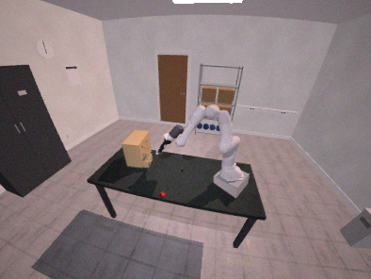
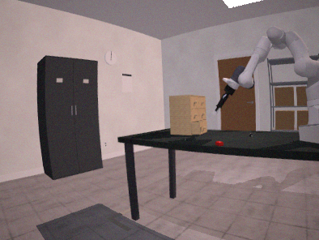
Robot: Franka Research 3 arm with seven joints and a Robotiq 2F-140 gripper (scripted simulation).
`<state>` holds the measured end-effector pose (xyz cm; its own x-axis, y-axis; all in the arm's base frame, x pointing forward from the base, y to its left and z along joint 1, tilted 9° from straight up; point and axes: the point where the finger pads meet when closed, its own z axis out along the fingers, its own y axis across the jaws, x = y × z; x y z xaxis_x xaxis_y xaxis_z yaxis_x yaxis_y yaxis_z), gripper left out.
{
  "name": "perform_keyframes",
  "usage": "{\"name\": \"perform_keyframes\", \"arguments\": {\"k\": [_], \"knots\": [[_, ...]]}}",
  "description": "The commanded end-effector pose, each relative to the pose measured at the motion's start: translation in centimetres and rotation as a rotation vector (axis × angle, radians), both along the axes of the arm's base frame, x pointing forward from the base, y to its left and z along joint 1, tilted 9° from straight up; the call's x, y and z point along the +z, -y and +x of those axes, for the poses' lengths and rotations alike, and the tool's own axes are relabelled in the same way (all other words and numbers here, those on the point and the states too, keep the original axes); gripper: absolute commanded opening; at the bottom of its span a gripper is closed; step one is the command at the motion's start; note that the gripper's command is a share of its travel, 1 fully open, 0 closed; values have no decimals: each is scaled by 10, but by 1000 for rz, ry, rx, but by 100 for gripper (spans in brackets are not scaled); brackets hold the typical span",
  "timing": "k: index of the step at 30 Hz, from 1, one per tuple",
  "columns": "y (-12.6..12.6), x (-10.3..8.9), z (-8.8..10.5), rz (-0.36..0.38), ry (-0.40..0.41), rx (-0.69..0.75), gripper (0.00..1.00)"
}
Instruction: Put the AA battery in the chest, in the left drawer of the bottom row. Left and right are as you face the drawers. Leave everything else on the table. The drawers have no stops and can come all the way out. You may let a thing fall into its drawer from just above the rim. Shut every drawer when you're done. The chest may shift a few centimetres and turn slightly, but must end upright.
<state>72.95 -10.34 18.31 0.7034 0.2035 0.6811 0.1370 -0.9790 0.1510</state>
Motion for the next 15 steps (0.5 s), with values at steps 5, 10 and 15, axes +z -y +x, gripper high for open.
{"name": "perform_keyframes", "arguments": {"k": [5, 10, 15], "knots": [[3, -4, -24, 13, -174, -30, 28], [3, 0, -32, 9, -216, -39, 28], [2, 9, -47, 3, -285, -54, 28]]}}
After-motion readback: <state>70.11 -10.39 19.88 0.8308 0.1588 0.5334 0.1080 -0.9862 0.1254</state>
